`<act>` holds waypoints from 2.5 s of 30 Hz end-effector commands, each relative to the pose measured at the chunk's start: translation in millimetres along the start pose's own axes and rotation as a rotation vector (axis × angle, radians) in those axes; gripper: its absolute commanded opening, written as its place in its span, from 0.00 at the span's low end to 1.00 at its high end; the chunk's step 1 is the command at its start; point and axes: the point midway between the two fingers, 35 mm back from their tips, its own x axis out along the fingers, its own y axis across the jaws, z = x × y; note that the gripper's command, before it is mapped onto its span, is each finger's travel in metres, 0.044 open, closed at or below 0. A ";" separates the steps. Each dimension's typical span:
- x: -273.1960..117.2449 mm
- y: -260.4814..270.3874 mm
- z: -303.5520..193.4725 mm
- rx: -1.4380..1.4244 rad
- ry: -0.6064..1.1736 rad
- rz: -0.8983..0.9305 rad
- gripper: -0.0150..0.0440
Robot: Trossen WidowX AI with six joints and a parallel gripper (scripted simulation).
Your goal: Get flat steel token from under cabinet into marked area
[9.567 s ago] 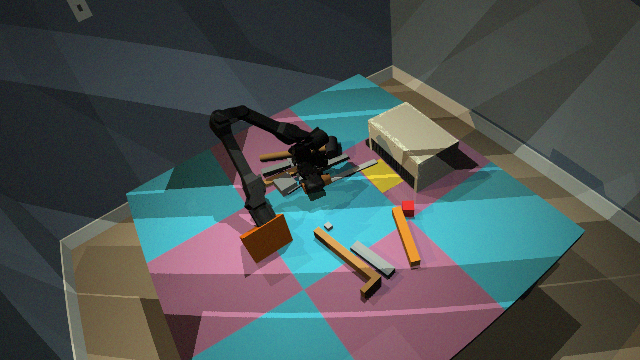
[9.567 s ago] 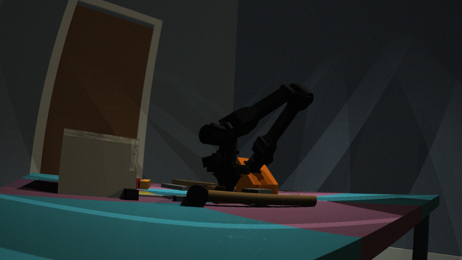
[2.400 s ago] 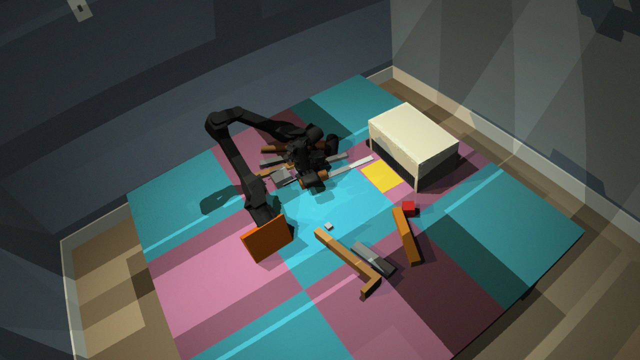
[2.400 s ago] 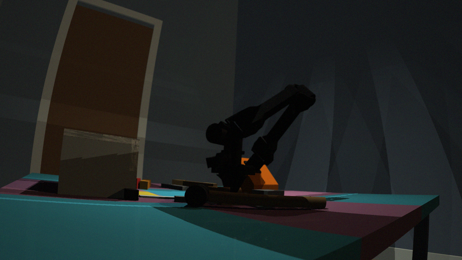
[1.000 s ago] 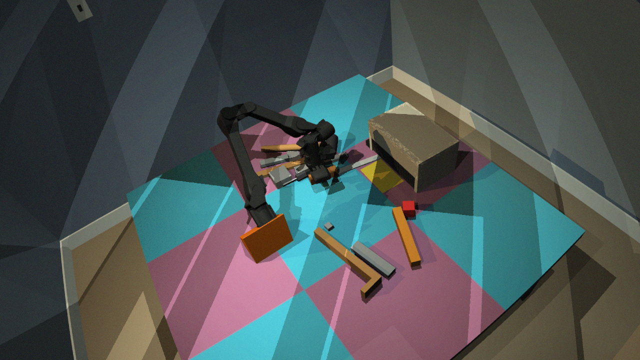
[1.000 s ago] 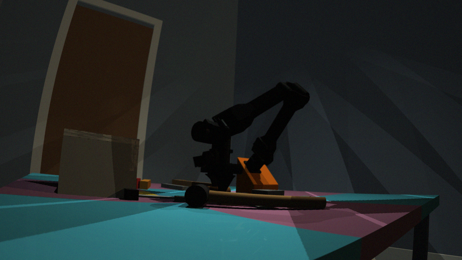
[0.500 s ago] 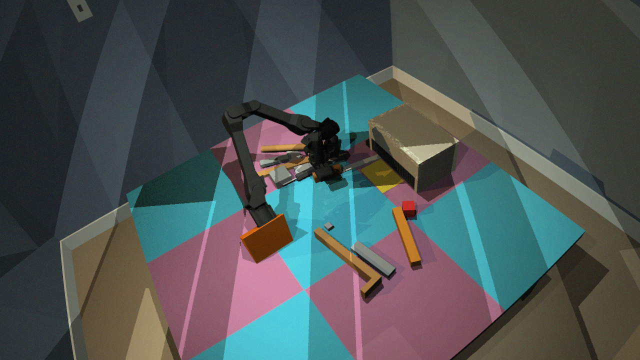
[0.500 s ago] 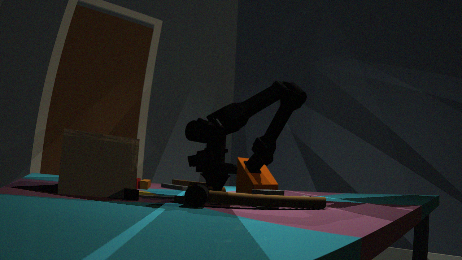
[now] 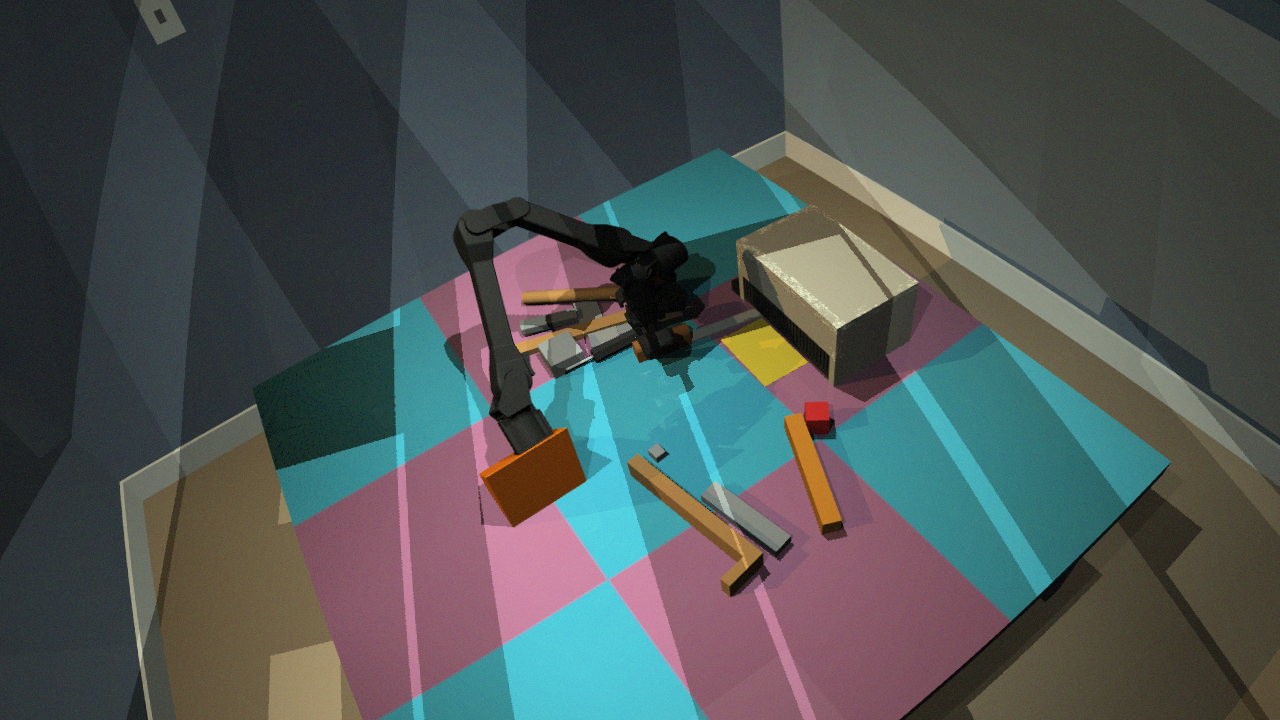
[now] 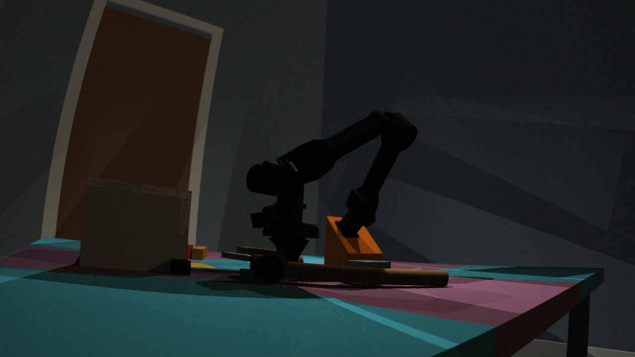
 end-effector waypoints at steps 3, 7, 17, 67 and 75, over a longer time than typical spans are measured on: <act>-0.2 1.2 7.6 -0.004 0.000 0.002 0.25; -0.3 1.7 11.9 -0.004 0.000 0.002 0.25; -0.4 2.9 22.6 -0.004 -0.001 0.002 0.25; -0.9 8.3 72.2 -0.006 -0.003 0.003 0.25; -1.0 8.9 79.6 -0.007 -0.003 0.003 0.25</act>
